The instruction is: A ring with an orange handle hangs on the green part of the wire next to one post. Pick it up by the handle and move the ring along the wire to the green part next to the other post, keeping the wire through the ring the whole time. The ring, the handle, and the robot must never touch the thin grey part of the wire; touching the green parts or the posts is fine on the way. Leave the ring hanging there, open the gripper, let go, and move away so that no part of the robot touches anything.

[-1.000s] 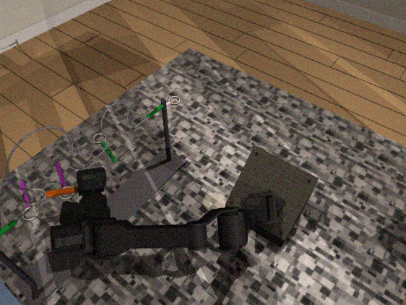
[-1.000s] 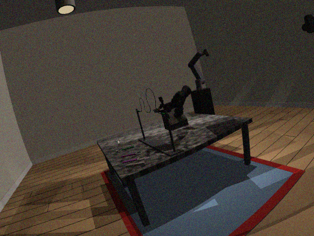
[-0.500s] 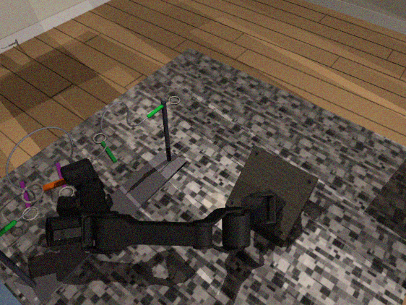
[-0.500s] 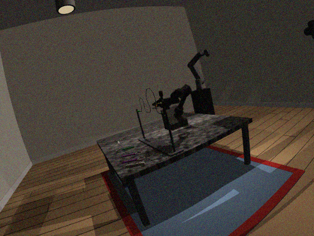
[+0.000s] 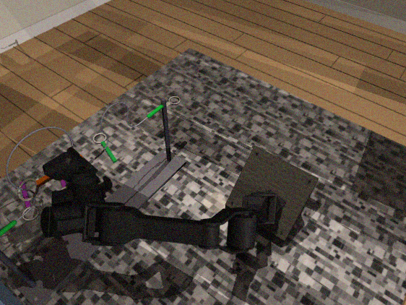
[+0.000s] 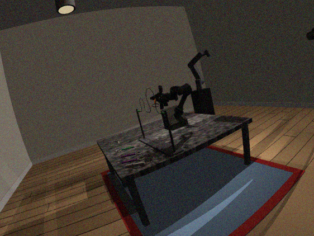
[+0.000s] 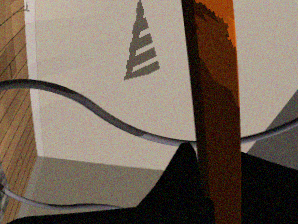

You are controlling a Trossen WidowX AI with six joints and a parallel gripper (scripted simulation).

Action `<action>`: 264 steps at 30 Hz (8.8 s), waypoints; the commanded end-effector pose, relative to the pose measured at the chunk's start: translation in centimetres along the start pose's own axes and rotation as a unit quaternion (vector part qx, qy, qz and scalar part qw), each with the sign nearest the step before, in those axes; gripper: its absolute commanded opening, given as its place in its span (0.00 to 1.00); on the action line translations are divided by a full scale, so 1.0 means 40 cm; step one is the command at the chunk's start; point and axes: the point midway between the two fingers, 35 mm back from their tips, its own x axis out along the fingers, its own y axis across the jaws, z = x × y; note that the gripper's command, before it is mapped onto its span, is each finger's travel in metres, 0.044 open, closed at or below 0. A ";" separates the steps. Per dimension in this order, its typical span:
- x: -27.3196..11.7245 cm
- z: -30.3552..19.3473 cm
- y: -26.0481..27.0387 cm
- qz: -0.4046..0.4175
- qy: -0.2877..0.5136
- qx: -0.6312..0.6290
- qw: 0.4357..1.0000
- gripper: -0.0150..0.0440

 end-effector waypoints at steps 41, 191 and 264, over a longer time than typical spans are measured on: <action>-0.001 0.012 -0.046 0.050 -0.011 0.088 0.995 0.00; -0.055 0.136 0.024 0.389 -0.059 0.779 0.489 0.00; -0.076 0.180 -0.044 0.421 -0.064 0.903 0.055 0.00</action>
